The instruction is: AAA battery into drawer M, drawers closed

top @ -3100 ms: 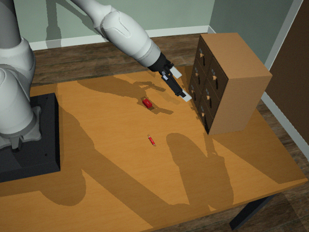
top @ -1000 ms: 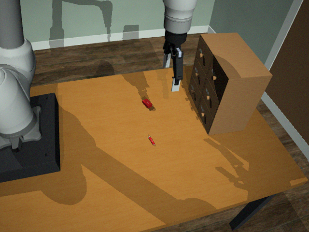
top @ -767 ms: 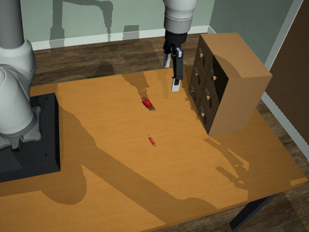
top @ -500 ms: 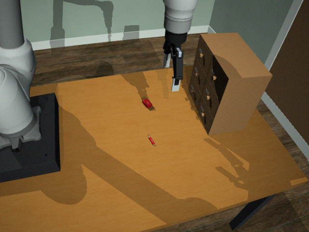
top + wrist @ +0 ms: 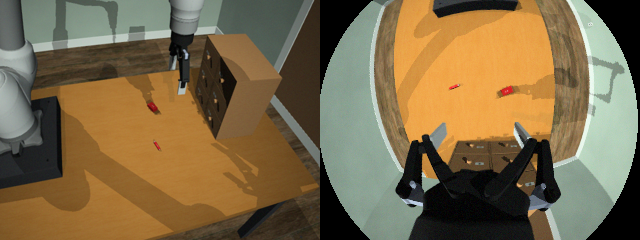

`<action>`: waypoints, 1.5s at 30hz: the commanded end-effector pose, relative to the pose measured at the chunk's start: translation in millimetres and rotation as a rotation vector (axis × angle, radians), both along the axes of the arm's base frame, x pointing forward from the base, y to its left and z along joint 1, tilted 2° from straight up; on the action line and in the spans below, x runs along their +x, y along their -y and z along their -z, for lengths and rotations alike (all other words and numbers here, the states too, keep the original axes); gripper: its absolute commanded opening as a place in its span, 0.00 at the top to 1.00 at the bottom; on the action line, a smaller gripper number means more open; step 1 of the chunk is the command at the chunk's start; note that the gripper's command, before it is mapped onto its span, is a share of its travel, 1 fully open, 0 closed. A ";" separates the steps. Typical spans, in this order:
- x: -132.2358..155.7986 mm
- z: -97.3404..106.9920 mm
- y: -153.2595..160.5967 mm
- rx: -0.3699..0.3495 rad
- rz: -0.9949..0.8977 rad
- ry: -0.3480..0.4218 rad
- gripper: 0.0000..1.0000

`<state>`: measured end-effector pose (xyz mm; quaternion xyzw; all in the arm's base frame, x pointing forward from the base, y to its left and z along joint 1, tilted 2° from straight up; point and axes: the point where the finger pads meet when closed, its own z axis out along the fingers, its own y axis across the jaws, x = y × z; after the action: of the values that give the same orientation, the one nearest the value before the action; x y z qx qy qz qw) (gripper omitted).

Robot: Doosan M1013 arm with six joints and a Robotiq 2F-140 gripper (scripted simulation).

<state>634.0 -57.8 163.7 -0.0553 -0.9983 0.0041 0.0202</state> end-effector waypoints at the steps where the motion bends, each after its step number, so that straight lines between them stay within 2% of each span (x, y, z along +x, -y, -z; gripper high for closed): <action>1: 0.0 -0.1 0.0 0.000 0.000 0.000 0.00; 10: 0.0 -0.1 -0.6 0.001 -0.013 0.000 0.00; 16: -0.2 -0.1 -7.5 0.007 -0.164 -0.001 0.00; 24: -1.6 -0.2 -32.8 0.025 -0.666 -0.004 0.00; 26: -1.6 -0.2 -32.8 0.025 -0.666 -0.004 0.00; 27: -1.9 -0.2 -37.2 0.033 -0.815 -0.005 0.00; 28: -2.3 -0.2 -41.7 0.034 -0.881 -0.006 0.00; 41: -11.0 -0.3 -104.8 0.042 -1.655 -0.026 0.00; 43: -11.0 -0.3 -104.8 0.042 -1.655 -0.026 0.00; 44: -11.8 -0.3 -109.0 0.047 -1.829 -0.030 0.00; 45: -12.6 -0.3 -113.0 0.047 -1.873 -0.032 0.00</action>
<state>622.9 45.8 163.9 0.6936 -0.7198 0.0071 0.0289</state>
